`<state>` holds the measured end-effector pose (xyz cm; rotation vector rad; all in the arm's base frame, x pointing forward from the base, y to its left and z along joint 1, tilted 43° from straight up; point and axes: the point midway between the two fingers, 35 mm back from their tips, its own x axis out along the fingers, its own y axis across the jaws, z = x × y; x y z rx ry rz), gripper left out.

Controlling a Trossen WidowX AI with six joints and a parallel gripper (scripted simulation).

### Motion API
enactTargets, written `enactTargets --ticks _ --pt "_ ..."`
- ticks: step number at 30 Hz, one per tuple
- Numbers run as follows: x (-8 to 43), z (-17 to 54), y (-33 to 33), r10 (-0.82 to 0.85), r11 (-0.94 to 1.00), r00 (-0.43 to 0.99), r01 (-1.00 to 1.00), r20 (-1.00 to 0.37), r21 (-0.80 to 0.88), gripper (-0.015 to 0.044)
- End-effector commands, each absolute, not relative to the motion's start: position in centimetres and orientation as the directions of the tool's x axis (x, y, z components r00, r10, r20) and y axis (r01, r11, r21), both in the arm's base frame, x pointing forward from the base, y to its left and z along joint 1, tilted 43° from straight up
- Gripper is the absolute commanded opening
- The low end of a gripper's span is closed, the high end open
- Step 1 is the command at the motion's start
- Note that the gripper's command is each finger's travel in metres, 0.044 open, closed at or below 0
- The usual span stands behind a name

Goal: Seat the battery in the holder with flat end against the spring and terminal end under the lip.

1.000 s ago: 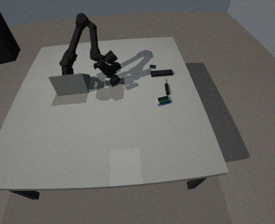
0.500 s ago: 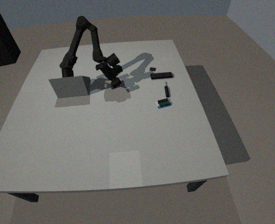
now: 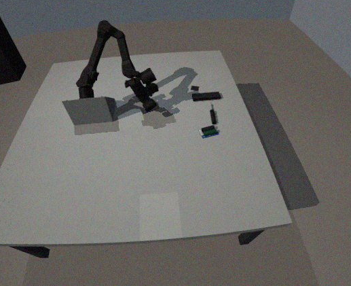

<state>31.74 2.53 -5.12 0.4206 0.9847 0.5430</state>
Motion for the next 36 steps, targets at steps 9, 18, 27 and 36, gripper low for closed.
enactTargets --ticks 9,18,27,36 --pt "31.63 -5.47 2.61 0.597 0.802 0.370 -0.244 -0.712 0.546 0.0068" --pt "31.63 -5.34 2.77 0.598 0.801 0.322 -0.248 -0.734 0.545 0.0068" --pt "31.63 -5.18 2.91 0.596 0.802 0.271 -0.250 -0.756 0.542 0.0068" --pt "31.64 -5.01 3.06 0.590 0.804 0.219 -0.251 -0.778 0.539 0.0068"
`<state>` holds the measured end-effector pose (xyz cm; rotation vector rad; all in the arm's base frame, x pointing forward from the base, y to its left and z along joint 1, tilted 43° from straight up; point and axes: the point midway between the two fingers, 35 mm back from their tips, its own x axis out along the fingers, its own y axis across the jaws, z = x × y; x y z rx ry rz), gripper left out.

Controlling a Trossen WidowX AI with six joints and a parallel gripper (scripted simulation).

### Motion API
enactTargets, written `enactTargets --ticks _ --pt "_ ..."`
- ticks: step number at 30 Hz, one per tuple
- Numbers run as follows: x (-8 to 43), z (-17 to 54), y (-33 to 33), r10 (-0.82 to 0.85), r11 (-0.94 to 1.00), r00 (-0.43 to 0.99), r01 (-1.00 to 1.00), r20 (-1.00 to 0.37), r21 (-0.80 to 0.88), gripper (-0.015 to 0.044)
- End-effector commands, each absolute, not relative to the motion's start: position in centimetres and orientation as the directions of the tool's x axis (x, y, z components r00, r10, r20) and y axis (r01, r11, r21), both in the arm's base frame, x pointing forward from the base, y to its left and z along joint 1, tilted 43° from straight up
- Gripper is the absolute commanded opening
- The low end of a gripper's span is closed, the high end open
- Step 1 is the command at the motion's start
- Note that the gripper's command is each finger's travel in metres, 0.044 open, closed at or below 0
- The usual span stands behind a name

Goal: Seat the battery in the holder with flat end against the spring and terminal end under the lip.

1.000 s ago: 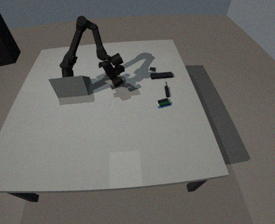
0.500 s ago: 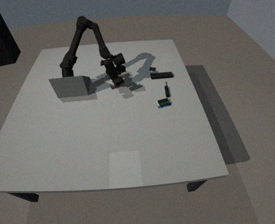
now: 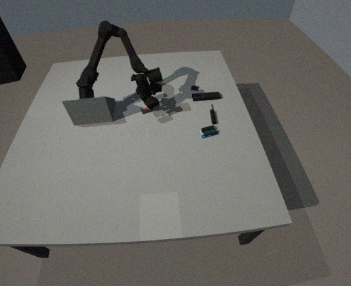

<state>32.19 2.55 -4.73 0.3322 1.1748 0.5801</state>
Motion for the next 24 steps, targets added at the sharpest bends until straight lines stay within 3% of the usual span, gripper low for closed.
enactTargets --ticks 1,24 --pt "31.64 -4.99 3.08 0.589 0.804 0.213 -0.251 -0.780 0.538 0.0068" --pt "31.76 -4.75 3.57 0.552 0.817 0.079 -0.252 -0.830 0.519 0.0068"
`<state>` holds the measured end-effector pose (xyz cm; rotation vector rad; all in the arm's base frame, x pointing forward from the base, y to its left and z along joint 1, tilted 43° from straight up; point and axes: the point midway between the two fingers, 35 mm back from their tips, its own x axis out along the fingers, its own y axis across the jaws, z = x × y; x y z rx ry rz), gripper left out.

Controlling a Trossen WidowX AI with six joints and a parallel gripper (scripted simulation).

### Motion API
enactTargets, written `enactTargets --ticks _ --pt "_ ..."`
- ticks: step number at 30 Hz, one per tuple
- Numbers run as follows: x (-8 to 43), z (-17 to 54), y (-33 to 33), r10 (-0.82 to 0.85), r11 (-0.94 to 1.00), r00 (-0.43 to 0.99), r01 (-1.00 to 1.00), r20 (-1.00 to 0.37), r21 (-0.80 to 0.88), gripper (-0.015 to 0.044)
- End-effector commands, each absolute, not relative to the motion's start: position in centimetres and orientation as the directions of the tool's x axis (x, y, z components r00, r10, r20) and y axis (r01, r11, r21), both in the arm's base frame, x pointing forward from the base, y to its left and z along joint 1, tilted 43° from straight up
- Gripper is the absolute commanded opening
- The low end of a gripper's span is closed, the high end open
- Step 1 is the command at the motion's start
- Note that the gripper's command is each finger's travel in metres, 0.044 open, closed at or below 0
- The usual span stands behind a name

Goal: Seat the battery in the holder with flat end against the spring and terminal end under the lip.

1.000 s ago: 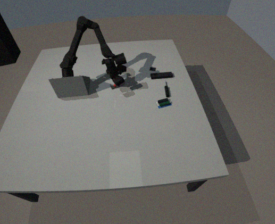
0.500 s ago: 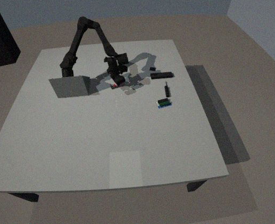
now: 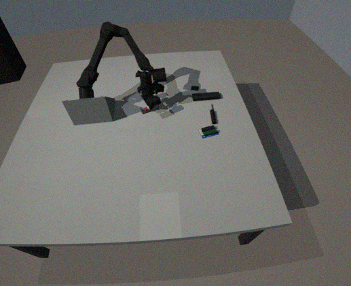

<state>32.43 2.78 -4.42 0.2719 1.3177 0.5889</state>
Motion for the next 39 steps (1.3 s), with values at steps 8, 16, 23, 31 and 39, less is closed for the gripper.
enactTargets --ticks 8,16,23,31,39 --pt "31.82 -4.66 3.69 0.532 0.824 0.033 -0.251 -0.846 0.508 0.0068" --pt "31.90 -4.62 3.83 0.509 0.832 -0.009 -0.250 -0.860 0.495 0.0068" --pt "32.14 -4.55 3.91 0.497 0.838 -0.019 -0.249 -0.868 0.486 0.0068" --pt "32.22 -4.52 3.93 0.494 0.840 -0.015 -0.249 -0.869 0.482 0.0068" --pt "32.63 -4.38 3.97 0.494 0.841 -0.010 -0.249 -0.869 0.481 0.0068"
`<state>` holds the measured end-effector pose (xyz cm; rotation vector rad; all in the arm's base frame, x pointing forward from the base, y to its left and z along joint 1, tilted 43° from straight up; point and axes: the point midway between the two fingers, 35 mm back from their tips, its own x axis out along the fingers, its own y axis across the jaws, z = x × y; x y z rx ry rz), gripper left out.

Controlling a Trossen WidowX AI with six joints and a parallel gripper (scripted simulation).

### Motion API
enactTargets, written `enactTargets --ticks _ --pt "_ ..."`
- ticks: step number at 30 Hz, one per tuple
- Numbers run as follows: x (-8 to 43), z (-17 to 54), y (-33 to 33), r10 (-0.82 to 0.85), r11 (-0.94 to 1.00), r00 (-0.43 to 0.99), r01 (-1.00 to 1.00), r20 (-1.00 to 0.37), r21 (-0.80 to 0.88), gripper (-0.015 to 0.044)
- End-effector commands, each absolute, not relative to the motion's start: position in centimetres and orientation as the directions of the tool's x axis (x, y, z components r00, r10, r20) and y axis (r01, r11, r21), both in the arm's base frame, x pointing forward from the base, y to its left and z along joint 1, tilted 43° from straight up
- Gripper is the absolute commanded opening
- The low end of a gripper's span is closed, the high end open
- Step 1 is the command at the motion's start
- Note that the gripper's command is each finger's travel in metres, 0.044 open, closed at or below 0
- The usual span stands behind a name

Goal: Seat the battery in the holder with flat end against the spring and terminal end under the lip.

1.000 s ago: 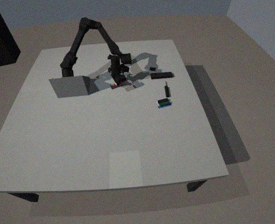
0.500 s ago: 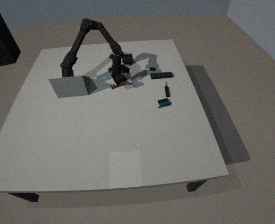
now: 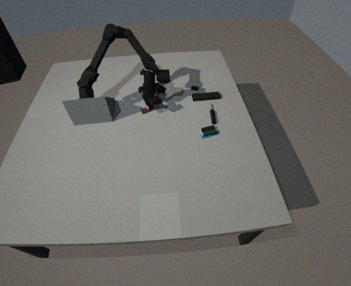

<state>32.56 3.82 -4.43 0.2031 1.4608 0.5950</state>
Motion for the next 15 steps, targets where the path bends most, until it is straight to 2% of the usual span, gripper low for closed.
enactTargets --ticks 1,15 --pt "32.73 -4.34 3.97 0.494 0.841 -0.009 -0.249 -0.869 0.481 0.0068" --pt "33.67 -3.82 3.94 0.493 0.842 -0.002 -0.251 -0.870 0.477 0.0068"
